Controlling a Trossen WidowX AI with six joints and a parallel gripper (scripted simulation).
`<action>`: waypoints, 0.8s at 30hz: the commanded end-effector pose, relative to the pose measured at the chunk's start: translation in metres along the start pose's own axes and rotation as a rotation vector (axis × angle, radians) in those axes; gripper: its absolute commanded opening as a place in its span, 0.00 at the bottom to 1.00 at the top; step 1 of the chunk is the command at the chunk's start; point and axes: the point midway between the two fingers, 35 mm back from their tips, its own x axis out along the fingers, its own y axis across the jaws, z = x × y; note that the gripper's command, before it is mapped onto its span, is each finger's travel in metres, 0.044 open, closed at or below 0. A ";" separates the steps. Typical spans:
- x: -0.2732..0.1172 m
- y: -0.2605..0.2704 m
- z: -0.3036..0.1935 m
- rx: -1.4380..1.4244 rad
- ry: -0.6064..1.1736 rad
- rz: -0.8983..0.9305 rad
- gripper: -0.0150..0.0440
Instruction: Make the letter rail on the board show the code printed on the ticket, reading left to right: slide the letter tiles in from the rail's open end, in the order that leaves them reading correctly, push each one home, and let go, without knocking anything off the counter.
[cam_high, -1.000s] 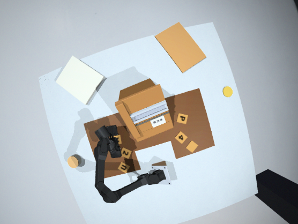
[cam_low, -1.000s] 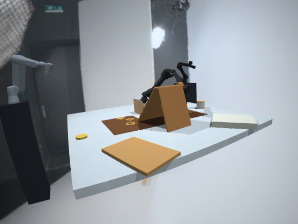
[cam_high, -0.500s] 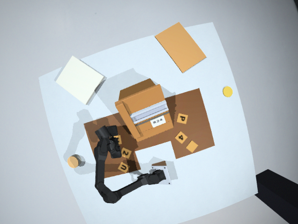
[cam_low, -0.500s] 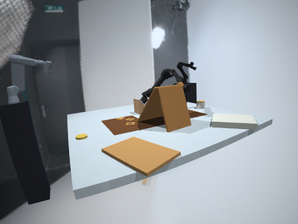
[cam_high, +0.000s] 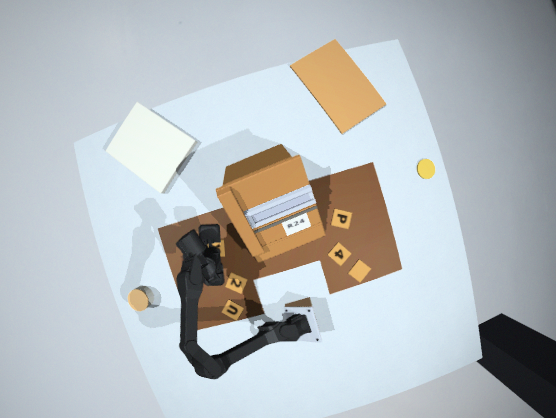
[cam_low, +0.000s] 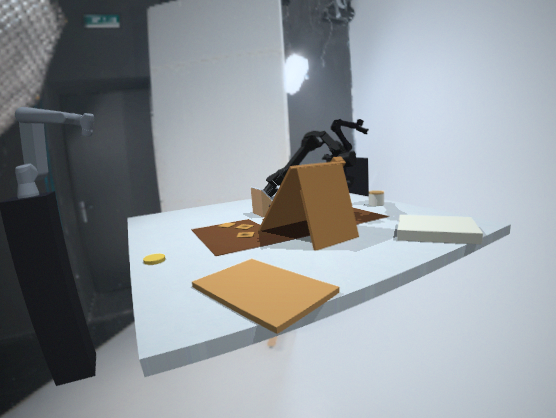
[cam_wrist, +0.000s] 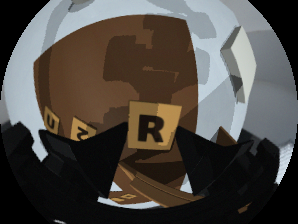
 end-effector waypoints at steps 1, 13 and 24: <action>-0.017 -0.018 0.005 0.031 -0.023 -0.082 0.25; -0.076 -0.065 0.001 0.162 -0.086 -0.313 0.25; -0.141 -0.097 -0.007 0.278 -0.150 -0.534 0.25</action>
